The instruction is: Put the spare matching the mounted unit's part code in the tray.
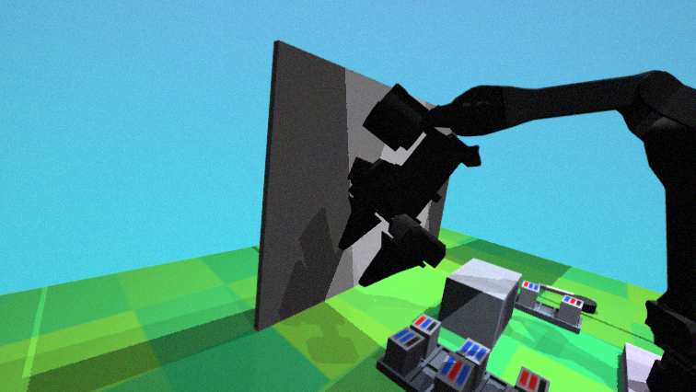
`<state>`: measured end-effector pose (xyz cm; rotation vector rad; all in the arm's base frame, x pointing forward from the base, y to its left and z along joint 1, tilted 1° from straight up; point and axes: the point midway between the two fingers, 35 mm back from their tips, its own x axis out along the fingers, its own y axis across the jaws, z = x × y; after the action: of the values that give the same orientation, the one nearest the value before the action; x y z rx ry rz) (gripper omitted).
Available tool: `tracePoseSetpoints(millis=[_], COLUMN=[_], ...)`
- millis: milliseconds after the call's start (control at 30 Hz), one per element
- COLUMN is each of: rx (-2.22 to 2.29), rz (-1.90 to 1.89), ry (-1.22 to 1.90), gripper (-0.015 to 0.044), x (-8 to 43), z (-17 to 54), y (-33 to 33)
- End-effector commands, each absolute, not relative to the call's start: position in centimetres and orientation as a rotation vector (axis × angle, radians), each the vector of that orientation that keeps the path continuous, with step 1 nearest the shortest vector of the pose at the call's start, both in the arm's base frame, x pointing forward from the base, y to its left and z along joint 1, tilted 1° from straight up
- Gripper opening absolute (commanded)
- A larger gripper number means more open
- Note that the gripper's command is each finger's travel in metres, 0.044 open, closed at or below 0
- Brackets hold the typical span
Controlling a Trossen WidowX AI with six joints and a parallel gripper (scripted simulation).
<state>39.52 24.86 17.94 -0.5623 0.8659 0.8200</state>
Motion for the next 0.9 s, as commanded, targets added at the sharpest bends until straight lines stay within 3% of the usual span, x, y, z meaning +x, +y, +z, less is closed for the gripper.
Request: tracePoseSetpoints(millis=[0, 233, 467, 867], rx=[-0.456, -0.207, 0.033, 0.058], rz=[0.647, 0.320, -0.021, -0.056], ry=[1.021, 1.243, 1.472, 1.494], gripper=[0.0440, 0.0440, 0.0440, 0.0440], x=[41.1, 41.1, 37.0, 36.4], z=[18.0, 19.5, 21.0, 21.2], y=[18.6, 6.7, -3.6, -4.6])
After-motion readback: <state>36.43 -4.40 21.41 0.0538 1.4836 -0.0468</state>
